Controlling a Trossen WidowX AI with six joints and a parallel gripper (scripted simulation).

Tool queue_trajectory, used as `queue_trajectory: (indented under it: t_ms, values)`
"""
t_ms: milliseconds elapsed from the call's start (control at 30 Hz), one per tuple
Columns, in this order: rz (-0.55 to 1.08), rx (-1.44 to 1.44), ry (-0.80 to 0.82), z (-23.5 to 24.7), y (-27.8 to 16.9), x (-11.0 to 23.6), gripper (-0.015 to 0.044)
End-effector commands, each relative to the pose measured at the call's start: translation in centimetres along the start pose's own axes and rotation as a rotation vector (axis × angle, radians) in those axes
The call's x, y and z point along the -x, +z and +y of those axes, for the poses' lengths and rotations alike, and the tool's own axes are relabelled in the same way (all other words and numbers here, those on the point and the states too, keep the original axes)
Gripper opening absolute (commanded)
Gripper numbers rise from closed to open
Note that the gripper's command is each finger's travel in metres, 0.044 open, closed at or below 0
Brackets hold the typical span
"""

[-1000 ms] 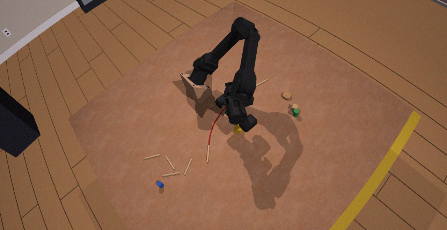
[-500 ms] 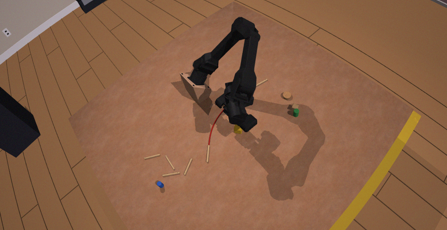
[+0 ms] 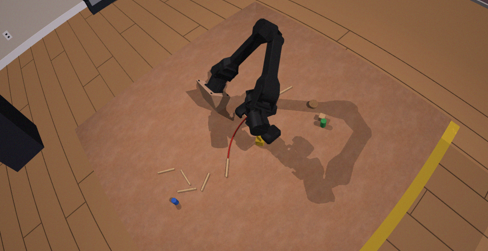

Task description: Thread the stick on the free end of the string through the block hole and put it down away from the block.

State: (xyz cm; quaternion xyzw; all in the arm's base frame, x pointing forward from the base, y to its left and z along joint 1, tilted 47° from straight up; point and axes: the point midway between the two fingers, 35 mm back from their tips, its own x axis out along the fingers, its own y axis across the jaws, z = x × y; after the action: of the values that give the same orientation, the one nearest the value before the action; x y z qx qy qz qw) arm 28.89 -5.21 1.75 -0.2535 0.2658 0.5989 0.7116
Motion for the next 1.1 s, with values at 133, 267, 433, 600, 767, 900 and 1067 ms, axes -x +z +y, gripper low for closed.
queue_trajectory:
  t_ms: [133, 267, 433, 600, 767, 900, 1067]
  values:
    - [0.0, 0.0, 0.0, 0.0, 0.0, 0.0, 0.0]
    - [0.0, 0.0, 0.0, 0.0, 0.0, 0.0, 0.0]
    - [0.006, -0.29, -0.001, -0.1, -1.9, 0.2, 0.0105]
    - [0.014, -0.873, -0.006, 0.1, -5.7, 0.4, 0.0236]
    - [0.015, -1.454, -0.011, 0.7, -9.5, 0.5, 0.0368]
    - [0.014, -1.918, -0.012, 1.5, -12.5, 0.4, 0.044]
    - [0.011, -2.322, -0.01, 2.5, -15.0, 0.2, 0.044]
